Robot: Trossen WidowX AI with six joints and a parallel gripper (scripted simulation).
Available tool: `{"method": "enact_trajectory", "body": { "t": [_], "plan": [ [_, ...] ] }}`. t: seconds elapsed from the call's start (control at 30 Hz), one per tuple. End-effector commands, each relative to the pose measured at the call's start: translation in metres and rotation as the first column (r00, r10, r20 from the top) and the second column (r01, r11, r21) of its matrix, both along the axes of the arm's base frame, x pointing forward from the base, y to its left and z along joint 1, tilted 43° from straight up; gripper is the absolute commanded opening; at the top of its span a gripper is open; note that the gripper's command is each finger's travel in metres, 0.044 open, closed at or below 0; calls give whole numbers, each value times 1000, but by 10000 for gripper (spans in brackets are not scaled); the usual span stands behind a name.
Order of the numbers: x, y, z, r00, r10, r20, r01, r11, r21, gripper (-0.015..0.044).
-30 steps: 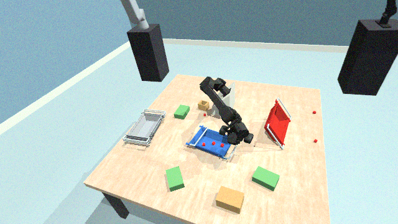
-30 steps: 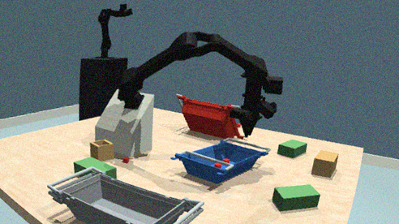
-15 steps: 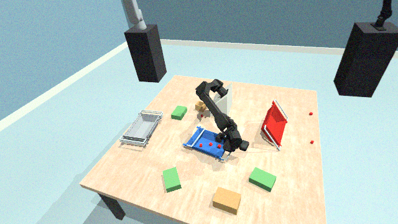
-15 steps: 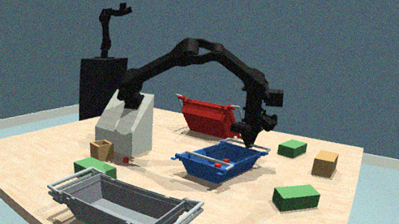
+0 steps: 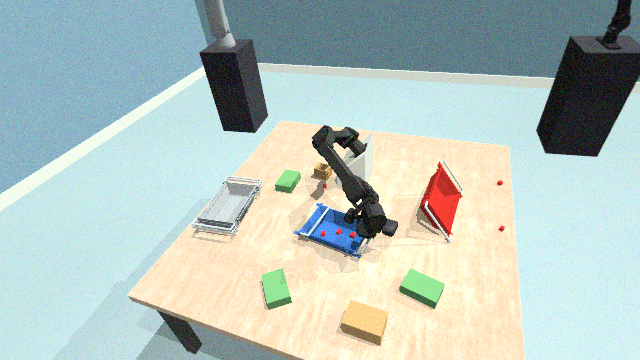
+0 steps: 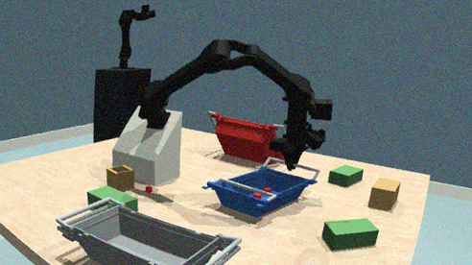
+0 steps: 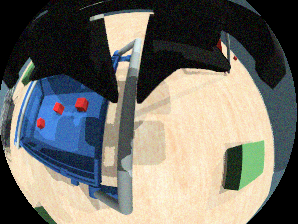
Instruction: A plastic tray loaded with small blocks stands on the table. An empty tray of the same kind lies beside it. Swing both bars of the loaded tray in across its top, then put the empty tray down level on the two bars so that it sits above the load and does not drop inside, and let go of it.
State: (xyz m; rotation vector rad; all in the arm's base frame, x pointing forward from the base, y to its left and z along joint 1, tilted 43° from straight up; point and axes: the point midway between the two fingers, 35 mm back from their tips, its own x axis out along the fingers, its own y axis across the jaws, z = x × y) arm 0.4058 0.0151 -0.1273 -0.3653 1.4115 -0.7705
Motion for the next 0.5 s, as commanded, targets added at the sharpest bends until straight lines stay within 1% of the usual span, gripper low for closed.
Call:
{"method": "enact_trajectory", "body": {
  "t": [0.0,0.23,0.47],
  "plan": [
    [-2,-10,16,1000,-9,4,9,1000,-13,88],
    [-8,-26,29,1000,-9,3,9,1000,-14,88],
    [-15,-53,30,1000,-9,2,9,1000,-16,88]
  ]
}}
